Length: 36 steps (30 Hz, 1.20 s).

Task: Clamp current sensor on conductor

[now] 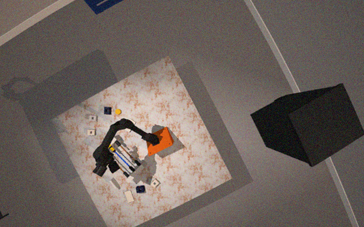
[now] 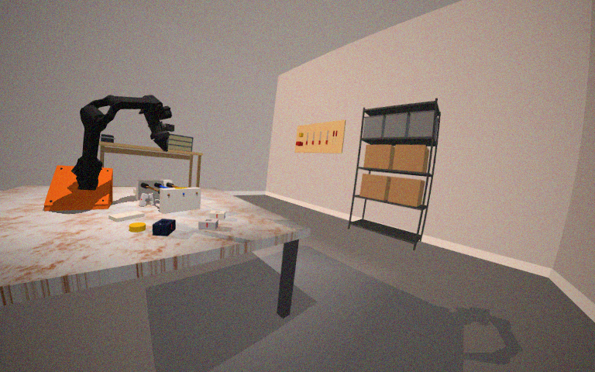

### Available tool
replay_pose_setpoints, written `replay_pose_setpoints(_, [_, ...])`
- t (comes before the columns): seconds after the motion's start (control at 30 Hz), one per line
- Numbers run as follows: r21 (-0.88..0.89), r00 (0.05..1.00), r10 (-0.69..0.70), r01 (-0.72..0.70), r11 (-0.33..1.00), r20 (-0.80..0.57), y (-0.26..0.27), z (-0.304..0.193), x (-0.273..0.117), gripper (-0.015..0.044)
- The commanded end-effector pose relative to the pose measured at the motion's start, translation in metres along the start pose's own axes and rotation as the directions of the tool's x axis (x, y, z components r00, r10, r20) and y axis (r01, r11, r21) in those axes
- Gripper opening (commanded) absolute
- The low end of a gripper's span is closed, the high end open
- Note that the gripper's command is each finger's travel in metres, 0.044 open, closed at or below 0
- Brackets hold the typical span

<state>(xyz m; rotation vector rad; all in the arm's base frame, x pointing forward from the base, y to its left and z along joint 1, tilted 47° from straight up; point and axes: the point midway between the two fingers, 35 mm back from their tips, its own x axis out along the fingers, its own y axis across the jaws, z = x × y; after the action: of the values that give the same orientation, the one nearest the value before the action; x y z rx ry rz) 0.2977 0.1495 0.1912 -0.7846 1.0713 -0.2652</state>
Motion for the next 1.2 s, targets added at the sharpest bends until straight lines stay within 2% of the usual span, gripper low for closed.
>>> replay_pose_setpoints(0.0, [0.011,1.000,0.009,-0.009,1.000,0.001,-0.001,0.000,0.001,0.0244])
replay_pose_setpoints(0.13, [0.212,0.984,0.163,-0.175,0.962,0.076,-0.017,0.003,0.023,0.0349])
replay_pose_setpoints(0.27, [0.389,0.927,0.259,-0.352,0.851,0.272,-0.046,0.012,0.039,0.0440])
replay_pose_setpoints(0.4, [0.470,0.833,0.222,-0.483,0.739,0.507,-0.089,0.018,0.043,0.0440])
replay_pose_setpoints(0.73, [0.477,0.700,0.078,-0.559,0.678,0.710,-0.137,0.013,0.034,0.0440])
replay_pose_setpoints(1.17, [0.444,0.444,-0.203,-0.551,0.706,0.873,-0.199,-0.019,0.001,0.0440])
